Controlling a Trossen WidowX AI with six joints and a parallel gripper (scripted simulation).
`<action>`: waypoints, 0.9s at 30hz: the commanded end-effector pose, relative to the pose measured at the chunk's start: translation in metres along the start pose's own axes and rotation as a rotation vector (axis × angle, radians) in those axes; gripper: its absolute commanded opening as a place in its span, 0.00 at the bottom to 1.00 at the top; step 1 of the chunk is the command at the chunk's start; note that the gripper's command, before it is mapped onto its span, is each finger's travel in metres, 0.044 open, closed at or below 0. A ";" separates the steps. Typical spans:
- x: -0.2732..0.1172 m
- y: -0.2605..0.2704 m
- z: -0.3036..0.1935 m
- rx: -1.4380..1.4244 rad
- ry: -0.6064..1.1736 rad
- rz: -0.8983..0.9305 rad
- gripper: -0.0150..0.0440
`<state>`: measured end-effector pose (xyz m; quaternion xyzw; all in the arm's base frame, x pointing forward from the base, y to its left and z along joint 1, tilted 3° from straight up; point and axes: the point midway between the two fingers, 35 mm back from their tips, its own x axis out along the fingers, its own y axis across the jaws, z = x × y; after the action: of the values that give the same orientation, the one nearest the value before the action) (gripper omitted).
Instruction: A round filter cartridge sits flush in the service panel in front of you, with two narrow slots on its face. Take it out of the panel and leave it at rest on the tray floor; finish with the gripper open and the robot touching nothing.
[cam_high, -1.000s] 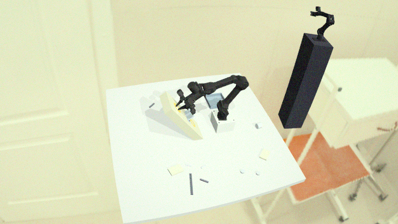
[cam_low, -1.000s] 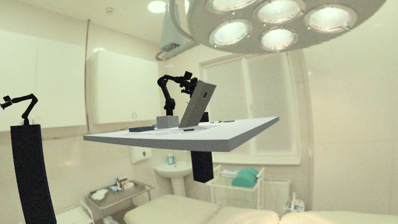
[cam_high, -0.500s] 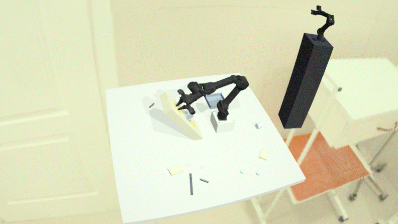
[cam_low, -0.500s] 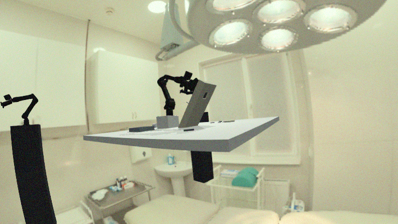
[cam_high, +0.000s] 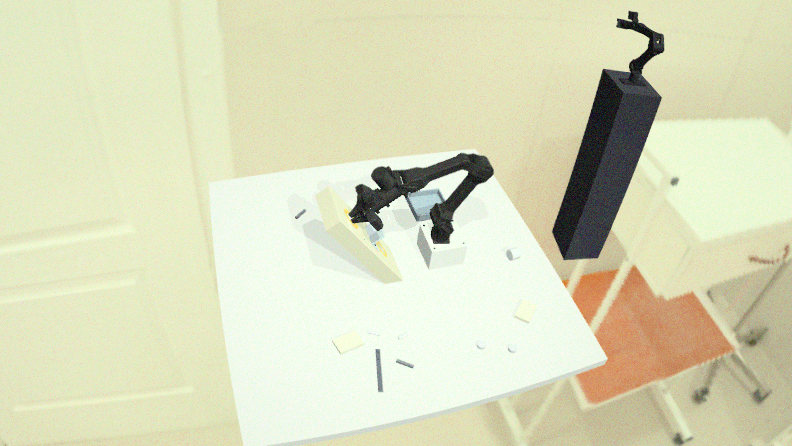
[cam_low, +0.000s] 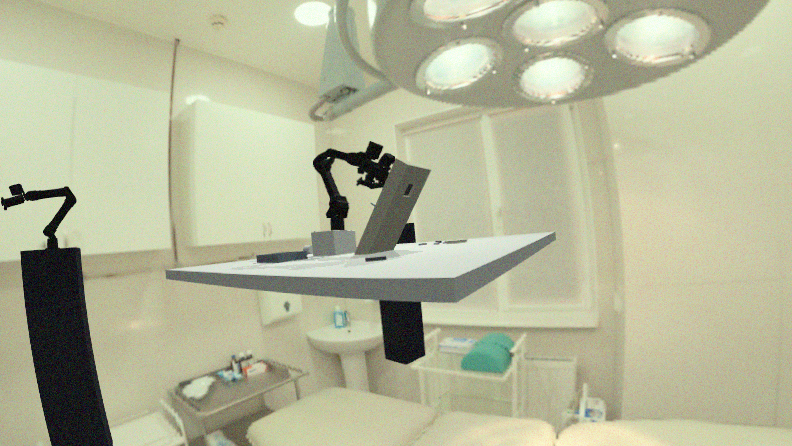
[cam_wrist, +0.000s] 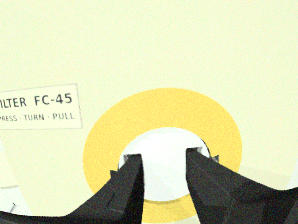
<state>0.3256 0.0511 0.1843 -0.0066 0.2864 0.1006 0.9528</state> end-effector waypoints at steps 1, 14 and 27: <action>0.004 0.000 0.001 0.097 -0.004 0.000 0.25; -0.043 -0.001 0.004 0.016 0.000 -0.001 0.25; -0.073 0.000 -0.002 -0.017 0.002 -0.001 0.25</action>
<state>0.2689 0.0368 0.2210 -0.0112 0.2900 0.0998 0.9517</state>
